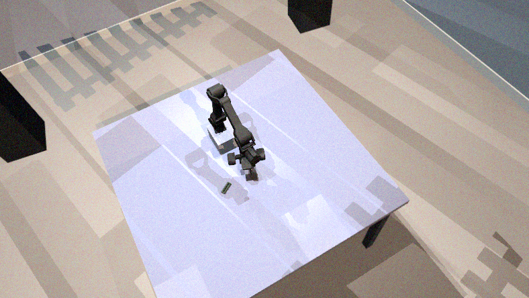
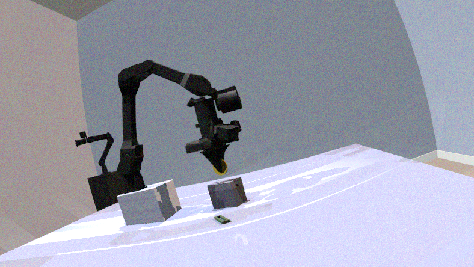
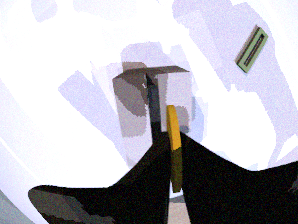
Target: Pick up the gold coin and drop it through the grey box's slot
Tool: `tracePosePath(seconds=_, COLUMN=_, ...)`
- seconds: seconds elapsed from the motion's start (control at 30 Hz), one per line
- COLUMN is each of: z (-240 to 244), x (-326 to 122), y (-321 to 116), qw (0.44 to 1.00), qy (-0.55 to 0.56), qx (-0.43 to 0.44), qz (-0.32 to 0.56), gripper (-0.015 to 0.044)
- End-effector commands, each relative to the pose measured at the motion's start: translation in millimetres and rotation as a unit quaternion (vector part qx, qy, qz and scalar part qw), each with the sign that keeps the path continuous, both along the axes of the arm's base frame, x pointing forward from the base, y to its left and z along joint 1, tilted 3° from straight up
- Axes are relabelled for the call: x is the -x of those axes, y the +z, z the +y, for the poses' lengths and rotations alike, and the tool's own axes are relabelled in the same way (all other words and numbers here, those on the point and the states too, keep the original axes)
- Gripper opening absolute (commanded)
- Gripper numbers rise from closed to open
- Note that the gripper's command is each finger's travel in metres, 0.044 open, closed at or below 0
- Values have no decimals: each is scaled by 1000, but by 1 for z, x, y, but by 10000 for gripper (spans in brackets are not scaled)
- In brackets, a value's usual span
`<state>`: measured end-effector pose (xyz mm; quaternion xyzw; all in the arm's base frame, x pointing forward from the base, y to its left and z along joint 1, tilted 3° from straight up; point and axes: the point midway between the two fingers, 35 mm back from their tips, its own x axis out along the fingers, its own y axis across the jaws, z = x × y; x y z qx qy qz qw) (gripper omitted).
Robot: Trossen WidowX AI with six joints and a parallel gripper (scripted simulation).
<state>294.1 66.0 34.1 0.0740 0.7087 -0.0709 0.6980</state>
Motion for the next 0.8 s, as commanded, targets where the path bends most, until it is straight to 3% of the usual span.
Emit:
tracePosePath(seconds=0.0, z=10, x=5, y=0, qw=1000, qy=-1, qx=-3, qz=0, gripper=0)
tracePosePath(seconds=0.77, z=9, x=5, y=-1, qw=1000, qy=-1, qx=-1, qz=0, gripper=0)
